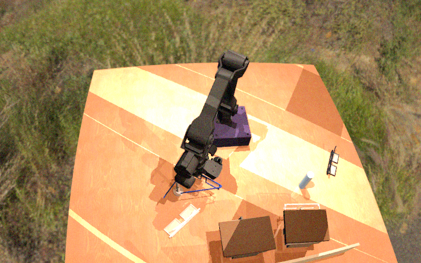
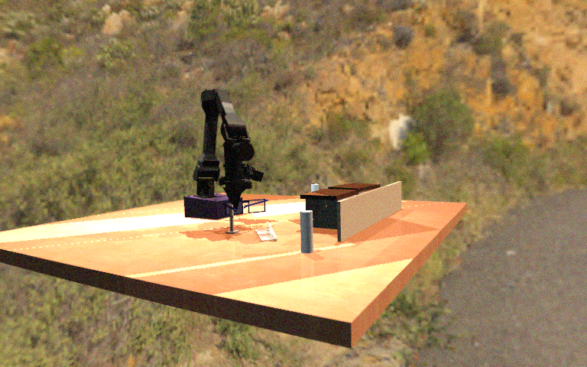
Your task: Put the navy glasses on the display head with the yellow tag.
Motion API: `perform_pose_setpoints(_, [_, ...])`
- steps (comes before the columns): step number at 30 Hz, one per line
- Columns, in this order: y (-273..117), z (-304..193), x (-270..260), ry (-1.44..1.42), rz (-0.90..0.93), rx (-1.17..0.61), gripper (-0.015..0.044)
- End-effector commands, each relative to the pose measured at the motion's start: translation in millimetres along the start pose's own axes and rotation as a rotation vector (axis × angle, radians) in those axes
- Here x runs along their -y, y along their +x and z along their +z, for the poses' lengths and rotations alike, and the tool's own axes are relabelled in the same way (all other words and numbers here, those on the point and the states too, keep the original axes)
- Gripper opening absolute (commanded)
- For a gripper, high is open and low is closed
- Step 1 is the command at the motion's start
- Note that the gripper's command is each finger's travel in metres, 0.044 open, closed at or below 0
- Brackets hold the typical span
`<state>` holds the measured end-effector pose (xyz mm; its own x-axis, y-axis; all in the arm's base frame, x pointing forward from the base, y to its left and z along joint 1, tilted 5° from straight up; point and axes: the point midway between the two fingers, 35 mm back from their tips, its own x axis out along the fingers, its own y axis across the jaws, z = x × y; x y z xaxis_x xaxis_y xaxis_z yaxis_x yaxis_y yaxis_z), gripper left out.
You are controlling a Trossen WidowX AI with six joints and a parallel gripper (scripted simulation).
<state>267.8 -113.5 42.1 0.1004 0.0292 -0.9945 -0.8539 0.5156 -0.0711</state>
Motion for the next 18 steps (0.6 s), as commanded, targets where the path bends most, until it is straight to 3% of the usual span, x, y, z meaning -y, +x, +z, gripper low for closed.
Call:
perform_pose_setpoints(1, [0.1, -0.6, 0.2, 0.001, -0.002, 0.0, 0.0])
perform_pose_setpoints(11, [-0.9, -6.4, 0.4, 0.001, -0.002, -0.001, 0.0])
perform_pose_setpoints(18, [-31.3, -9.3, 2.2, 0.001, -0.002, -0.001, 0.0])
